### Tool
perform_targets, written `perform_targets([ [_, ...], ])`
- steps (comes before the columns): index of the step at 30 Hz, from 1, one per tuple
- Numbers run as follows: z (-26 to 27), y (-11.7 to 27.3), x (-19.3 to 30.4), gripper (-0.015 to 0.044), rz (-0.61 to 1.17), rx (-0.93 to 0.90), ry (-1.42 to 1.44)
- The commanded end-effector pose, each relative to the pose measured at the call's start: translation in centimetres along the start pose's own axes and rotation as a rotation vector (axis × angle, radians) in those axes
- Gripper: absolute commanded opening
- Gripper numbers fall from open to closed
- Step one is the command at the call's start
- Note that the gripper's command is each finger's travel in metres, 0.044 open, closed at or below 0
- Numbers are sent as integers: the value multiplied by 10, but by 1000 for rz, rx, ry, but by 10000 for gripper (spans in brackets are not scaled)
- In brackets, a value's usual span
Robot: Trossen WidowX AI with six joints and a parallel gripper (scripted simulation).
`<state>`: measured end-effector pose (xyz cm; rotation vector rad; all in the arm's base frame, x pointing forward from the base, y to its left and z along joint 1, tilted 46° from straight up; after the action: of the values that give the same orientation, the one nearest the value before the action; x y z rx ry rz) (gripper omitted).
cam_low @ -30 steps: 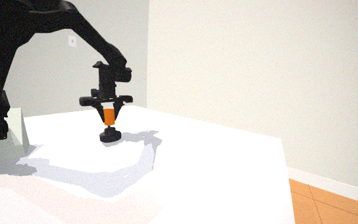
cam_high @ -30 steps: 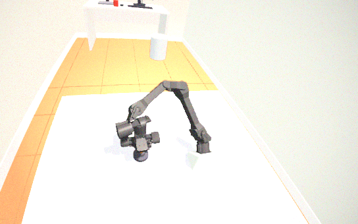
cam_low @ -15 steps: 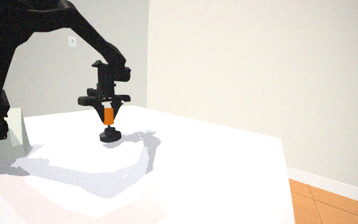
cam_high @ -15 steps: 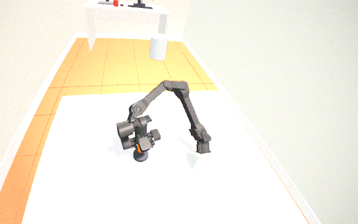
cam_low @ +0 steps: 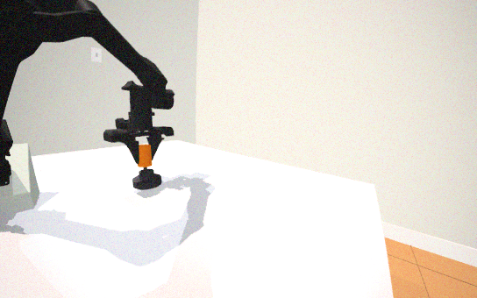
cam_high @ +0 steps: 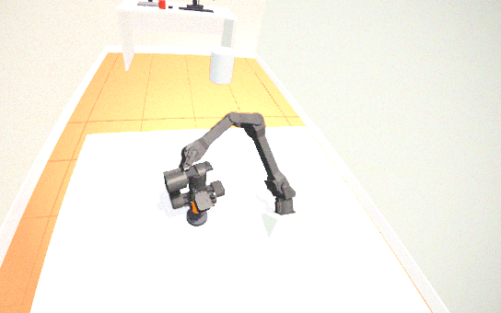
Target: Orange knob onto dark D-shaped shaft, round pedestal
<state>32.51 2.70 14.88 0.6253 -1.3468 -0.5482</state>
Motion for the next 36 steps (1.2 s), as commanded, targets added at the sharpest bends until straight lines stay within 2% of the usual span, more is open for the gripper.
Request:
perform_targets([
  [1,0,3,1,0,3,1,3],
  [6,1,5,1,0,3,1,29],
  [12,-1,6,1,0,3,0,213],
  [36,-5,5,0,0,3,1,213],
])
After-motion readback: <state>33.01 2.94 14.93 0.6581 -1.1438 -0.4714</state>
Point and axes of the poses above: the point midway between the two fingers, 35 mm back from their tips, its own y axis back along the fingers, its own z axis across the jaws, x = y × z, the point moved 10 cm from there along y, back along the fingers, and after that the axes turned 1 degree about -y, right-handed, at the moved point
